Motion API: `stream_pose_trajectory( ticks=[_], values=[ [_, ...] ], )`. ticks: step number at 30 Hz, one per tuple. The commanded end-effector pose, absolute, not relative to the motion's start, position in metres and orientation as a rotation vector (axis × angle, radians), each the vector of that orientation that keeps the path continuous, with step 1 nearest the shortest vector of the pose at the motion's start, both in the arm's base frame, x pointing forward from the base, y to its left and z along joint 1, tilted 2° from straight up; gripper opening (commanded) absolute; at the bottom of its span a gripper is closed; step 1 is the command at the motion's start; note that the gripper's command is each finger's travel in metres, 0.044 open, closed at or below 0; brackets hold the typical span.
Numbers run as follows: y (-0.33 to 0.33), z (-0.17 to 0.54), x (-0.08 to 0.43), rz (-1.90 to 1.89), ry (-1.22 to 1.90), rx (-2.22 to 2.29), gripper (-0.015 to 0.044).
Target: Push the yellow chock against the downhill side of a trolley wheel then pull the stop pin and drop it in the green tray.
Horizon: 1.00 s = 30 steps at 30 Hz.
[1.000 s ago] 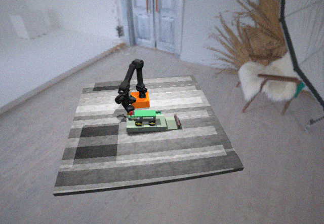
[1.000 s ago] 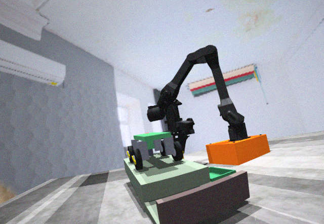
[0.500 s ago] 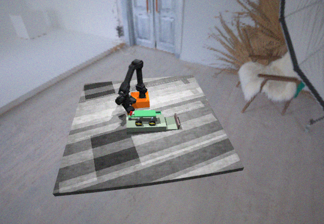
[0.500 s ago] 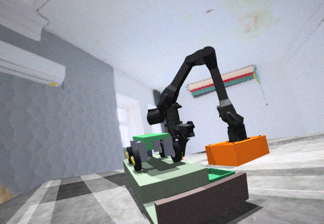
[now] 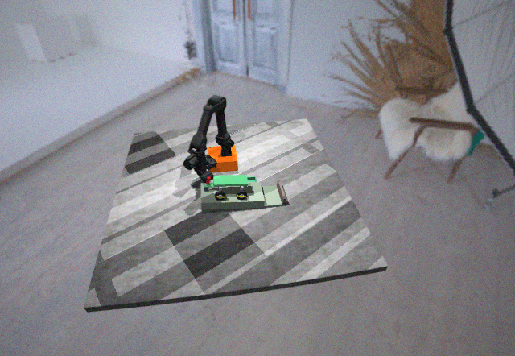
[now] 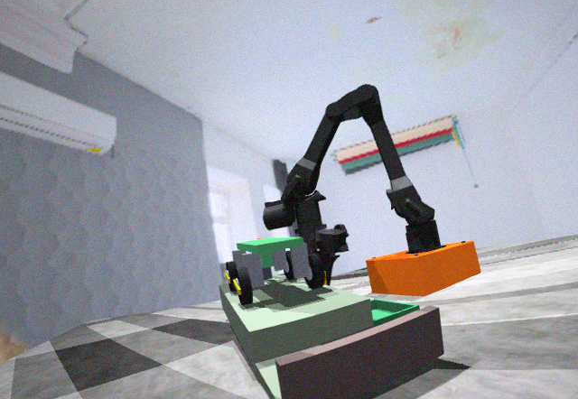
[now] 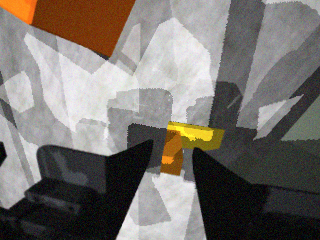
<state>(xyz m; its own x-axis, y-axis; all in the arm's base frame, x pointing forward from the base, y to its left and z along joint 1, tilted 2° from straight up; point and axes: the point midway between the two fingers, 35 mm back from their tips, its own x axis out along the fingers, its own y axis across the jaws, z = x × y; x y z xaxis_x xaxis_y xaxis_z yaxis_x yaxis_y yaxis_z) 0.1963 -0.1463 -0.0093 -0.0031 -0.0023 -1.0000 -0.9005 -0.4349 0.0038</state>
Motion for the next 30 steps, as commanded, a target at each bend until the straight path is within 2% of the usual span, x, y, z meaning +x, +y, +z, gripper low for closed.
stream_pose_trajectory(
  ticks=[1,7,12,20,30],
  values=[
    [-0.143,-0.017,0.194,1.548,0.958,-1.520,0.0190],
    [-0.143,-0.017,0.194,1.548,0.958,-1.520,0.0190],
    [-0.145,-0.014,0.195,1.539,0.965,-1.527,0.0059],
    [-0.145,-0.013,0.195,1.540,0.965,-1.527,0.0000],
    [-0.143,0.021,0.192,1.548,0.958,-1.520,0.0000]
  ],
)
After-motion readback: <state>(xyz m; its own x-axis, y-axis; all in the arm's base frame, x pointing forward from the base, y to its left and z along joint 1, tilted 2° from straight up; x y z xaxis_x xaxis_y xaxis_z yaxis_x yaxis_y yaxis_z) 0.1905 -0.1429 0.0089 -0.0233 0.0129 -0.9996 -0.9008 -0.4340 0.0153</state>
